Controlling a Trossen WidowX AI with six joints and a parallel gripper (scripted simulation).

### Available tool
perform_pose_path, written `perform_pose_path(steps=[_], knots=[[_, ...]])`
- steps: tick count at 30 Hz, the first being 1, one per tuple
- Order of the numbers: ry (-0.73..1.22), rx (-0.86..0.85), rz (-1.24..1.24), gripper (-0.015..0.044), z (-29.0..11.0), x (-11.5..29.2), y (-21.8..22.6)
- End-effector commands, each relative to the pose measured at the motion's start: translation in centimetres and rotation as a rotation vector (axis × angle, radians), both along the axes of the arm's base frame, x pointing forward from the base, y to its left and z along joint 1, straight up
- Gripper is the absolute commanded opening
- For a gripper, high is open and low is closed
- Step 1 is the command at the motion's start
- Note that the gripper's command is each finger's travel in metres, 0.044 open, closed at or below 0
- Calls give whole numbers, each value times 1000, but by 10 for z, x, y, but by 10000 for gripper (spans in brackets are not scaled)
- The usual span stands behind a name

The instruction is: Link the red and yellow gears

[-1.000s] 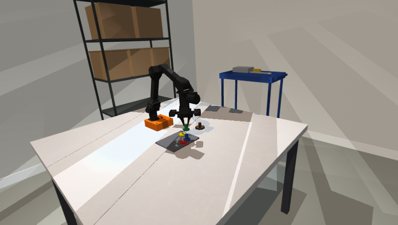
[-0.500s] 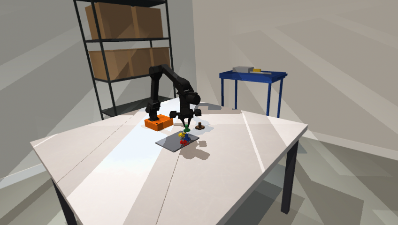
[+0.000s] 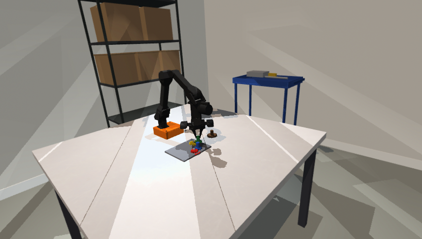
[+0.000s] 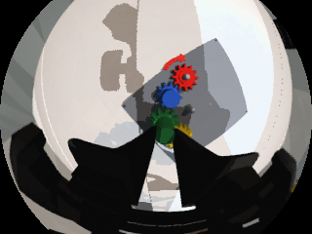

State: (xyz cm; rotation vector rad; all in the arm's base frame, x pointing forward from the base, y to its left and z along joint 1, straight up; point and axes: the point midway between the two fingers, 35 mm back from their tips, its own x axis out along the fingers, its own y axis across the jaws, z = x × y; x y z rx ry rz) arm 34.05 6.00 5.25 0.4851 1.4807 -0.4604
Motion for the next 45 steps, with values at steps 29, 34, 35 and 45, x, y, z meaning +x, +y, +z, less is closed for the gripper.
perform_pose_path(steps=[29, 34, 35, 45], knots=[[11, 3, -51, 0, -20, -3, 1], [11, -1, 81, 0, -21, -3, 0], [10, -2, 100, 0, -21, -3, 0], [11, 1, 21, 0, -23, -2, 0]])
